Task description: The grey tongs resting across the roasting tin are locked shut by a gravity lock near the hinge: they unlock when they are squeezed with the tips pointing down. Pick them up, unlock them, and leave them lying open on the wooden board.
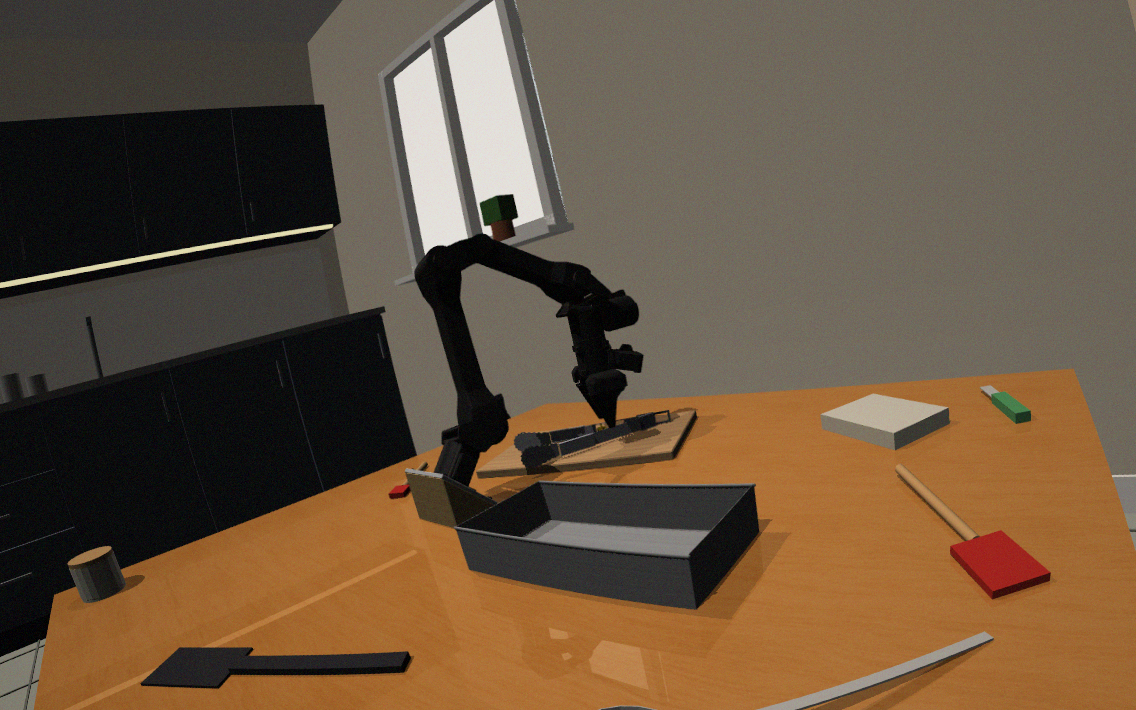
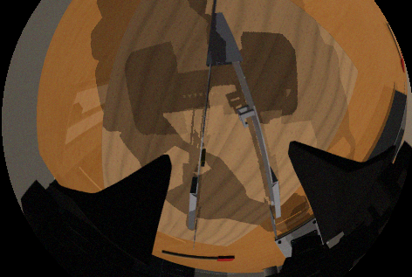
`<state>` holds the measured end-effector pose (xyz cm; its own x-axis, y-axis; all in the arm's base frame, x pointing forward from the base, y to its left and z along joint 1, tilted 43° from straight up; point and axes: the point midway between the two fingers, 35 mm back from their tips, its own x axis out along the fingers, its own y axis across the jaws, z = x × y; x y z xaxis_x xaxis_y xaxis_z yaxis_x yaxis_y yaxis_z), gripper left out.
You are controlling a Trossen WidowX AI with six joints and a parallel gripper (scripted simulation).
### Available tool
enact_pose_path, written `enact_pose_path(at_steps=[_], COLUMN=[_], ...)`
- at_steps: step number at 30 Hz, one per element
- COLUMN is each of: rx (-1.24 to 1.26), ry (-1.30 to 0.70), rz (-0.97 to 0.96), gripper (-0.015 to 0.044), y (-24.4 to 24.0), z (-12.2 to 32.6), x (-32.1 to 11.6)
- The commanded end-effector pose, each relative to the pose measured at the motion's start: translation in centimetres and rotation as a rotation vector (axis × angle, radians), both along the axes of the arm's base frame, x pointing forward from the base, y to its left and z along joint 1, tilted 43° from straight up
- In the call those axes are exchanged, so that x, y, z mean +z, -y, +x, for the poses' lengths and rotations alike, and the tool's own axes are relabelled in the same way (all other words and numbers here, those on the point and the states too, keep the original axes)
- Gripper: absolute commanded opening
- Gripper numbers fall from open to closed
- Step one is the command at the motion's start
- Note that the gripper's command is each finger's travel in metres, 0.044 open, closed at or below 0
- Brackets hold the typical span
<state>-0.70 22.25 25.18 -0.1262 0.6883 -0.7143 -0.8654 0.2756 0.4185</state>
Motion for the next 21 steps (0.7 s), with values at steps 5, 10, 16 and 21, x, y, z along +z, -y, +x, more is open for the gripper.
enact_pose_path(at_steps=[5,10,16,21], rx=[-0.005,-0.018,-0.035,-0.049], ry=[0.001,0.005,0.008,0.007], rz=[0.002,0.014,0.031,0.048], gripper=[0.0440,0.0440,0.0440,0.0440], y=[-0.4,-1.2,-1.9,-2.1], z=[0.8,2.6,4.9,6.9], x=[2.3,6.7,11.2,14.4])
